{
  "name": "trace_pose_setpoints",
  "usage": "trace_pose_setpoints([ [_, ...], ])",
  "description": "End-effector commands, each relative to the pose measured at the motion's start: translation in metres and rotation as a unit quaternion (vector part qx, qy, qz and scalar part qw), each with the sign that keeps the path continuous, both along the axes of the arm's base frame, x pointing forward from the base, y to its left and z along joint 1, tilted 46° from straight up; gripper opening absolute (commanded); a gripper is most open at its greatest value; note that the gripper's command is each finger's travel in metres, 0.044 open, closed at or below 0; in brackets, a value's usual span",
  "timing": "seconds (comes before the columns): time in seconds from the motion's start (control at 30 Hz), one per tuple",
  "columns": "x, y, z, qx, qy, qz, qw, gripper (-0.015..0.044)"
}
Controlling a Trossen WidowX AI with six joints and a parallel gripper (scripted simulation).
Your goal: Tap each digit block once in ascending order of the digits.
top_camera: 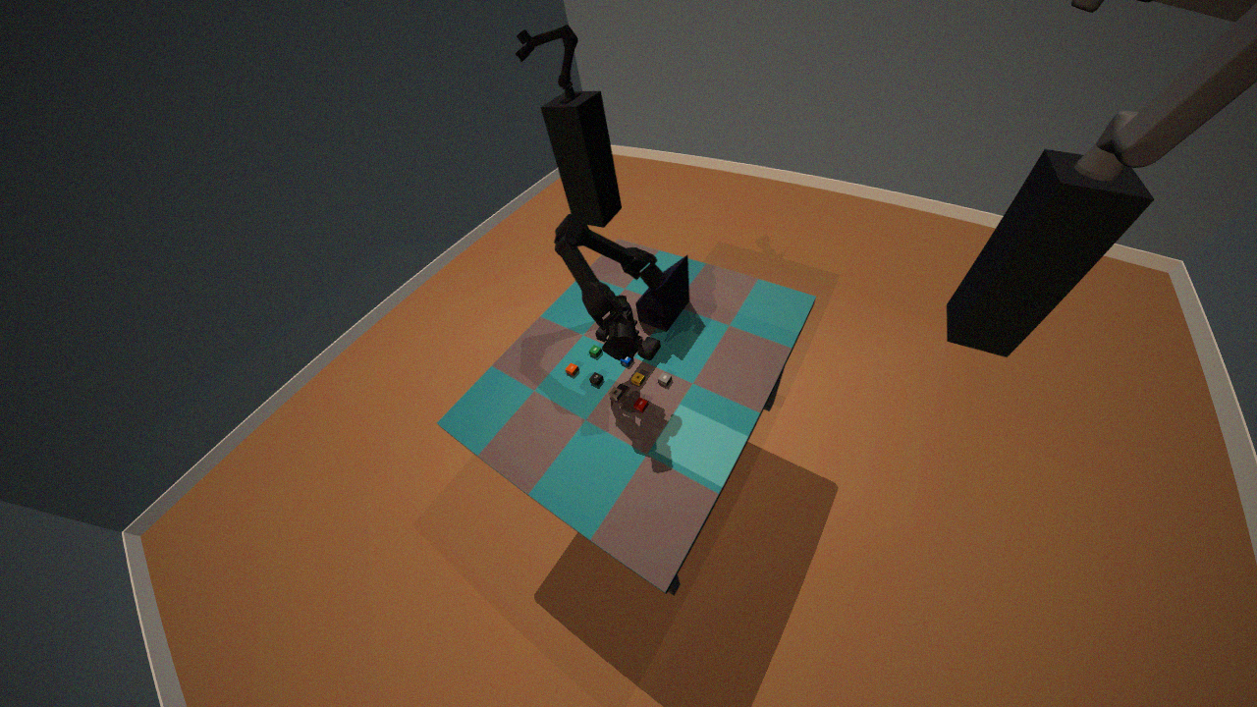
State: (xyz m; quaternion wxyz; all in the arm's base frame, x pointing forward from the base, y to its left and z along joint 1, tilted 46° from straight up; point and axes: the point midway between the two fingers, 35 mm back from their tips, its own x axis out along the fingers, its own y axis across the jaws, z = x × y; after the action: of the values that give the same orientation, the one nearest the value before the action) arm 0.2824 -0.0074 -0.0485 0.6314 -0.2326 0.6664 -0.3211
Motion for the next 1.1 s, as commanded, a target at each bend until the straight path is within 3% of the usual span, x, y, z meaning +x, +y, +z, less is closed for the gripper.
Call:
trace_pose_setpoints([
  [0.0, 0.003, -0.005, -0.01, 0.003, -0.007, -0.007, 1.0, 0.002],
  [0.17, -0.004, -0.054, -0.057, 0.0, -0.008, -0.006, 1.0, 0.002],
  [1.07, -0.007, -0.078, -0.079, -0.001, -0.008, -0.006, 1.0, 0.002],
])
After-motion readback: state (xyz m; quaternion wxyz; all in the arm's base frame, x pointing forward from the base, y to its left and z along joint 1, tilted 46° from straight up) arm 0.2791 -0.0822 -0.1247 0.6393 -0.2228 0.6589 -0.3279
